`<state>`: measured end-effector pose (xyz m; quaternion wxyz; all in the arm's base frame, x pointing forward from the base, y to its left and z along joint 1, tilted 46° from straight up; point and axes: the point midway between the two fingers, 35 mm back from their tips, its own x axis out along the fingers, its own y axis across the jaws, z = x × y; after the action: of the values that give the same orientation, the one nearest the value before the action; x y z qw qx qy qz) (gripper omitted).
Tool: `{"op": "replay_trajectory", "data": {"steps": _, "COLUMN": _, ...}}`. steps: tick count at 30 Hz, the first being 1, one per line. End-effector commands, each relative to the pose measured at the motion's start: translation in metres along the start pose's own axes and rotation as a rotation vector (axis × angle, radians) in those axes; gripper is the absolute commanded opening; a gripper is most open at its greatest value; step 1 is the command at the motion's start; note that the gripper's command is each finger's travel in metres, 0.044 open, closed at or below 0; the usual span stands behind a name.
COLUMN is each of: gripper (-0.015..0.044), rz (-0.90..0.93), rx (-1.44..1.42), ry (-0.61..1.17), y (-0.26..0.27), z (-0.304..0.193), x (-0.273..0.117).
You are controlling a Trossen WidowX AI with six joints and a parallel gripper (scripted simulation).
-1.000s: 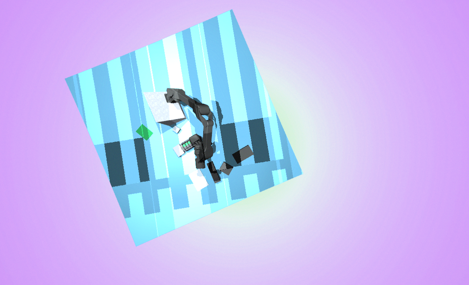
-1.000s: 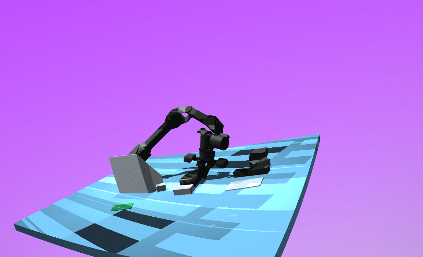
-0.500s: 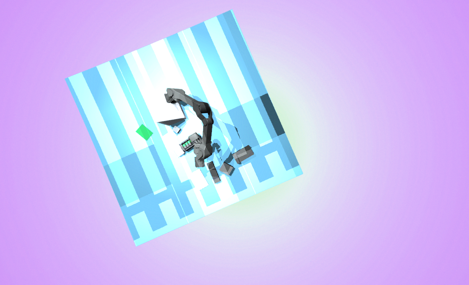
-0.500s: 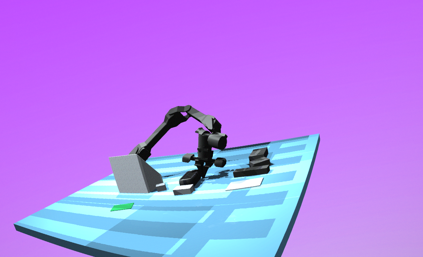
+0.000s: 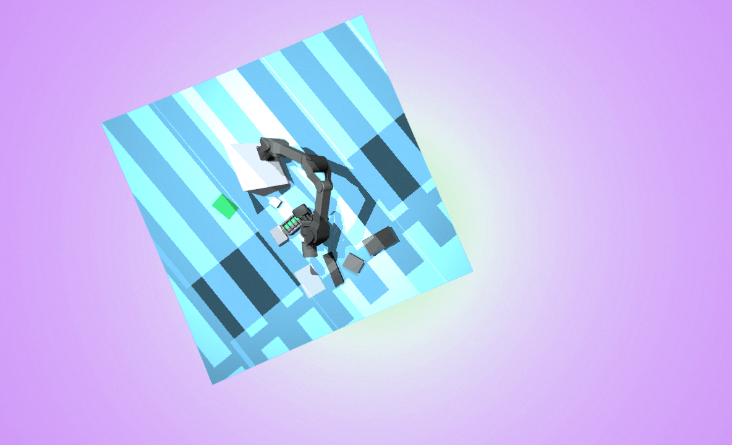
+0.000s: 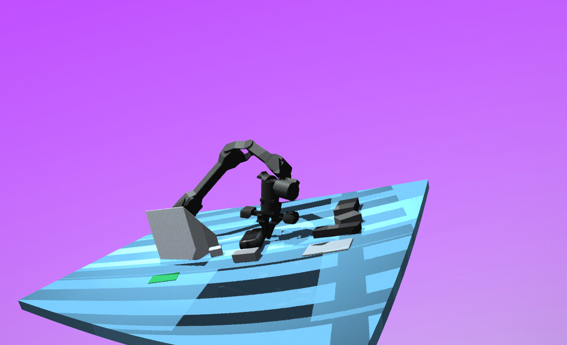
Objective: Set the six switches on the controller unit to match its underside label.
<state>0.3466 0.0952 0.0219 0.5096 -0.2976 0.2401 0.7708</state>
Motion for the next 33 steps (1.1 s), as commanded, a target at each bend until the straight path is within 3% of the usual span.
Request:
{"op": "replay_trajectory", "data": {"steps": 1, "gripper": 0.0, "rz": 0.022, "rx": 0.01, "ry": 0.002, "y": 0.01, "z": -0.003, "x": 0.006}}
{"op": "replay_trajectory", "data": {"steps": 21, "gripper": 0.0, "rz": 0.023, "rx": 0.011, "ry": 0.002, "y": 0.034, "z": -0.002, "x": 0.013}}
{"op": "replay_trajectory", "data": {"steps": 33, "gripper": 0.0, "rz": 0.013, "rx": 0.035, "ry": -0.003, "y": -0.016, "z": -0.003, "x": -0.054}}
